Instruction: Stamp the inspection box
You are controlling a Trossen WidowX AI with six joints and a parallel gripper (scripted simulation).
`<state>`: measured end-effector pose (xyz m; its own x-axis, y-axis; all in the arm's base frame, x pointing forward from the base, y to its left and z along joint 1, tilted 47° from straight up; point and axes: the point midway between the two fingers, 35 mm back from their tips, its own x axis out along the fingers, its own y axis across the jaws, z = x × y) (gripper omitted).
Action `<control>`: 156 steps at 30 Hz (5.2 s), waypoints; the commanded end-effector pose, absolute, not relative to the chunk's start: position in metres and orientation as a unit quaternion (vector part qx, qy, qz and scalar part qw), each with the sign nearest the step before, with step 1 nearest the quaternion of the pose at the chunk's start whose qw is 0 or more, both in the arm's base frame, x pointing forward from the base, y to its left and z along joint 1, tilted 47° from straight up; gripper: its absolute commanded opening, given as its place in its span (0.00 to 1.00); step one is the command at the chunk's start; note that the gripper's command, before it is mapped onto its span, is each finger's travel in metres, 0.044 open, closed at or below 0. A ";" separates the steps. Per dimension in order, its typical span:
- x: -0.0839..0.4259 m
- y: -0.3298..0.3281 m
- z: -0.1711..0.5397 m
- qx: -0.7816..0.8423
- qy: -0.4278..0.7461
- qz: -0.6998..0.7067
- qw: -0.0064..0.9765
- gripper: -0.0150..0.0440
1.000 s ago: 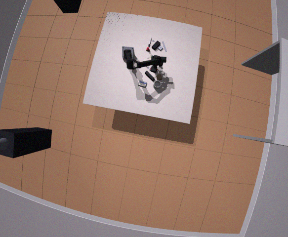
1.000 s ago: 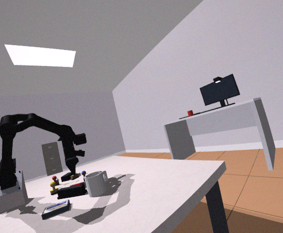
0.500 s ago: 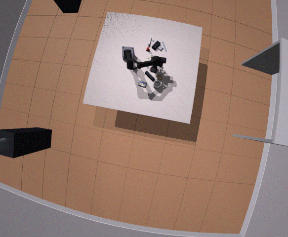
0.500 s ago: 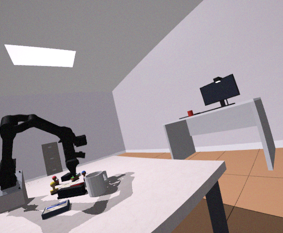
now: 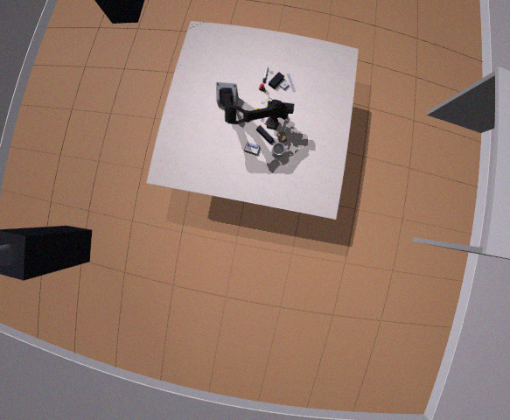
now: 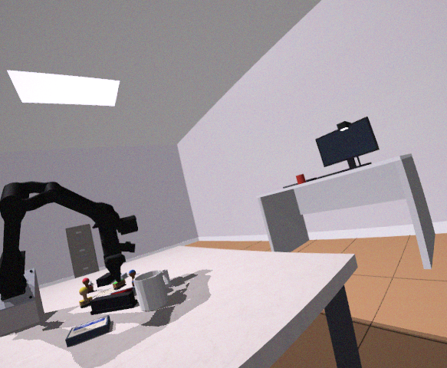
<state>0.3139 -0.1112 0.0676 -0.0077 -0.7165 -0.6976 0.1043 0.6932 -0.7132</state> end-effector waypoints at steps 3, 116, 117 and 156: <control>0.313 -0.115 0.065 -0.243 0.639 -0.309 0.661 0.25; 0.312 -0.128 0.053 -0.241 0.638 -0.313 0.661 0.25; 0.312 -0.128 0.053 -0.241 0.638 -0.313 0.661 0.25; 0.314 -0.104 0.075 -0.240 0.638 -0.312 0.662 0.25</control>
<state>0.3129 -0.1074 0.0701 -0.0112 -0.7197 -0.6942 0.0977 0.6901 -0.7171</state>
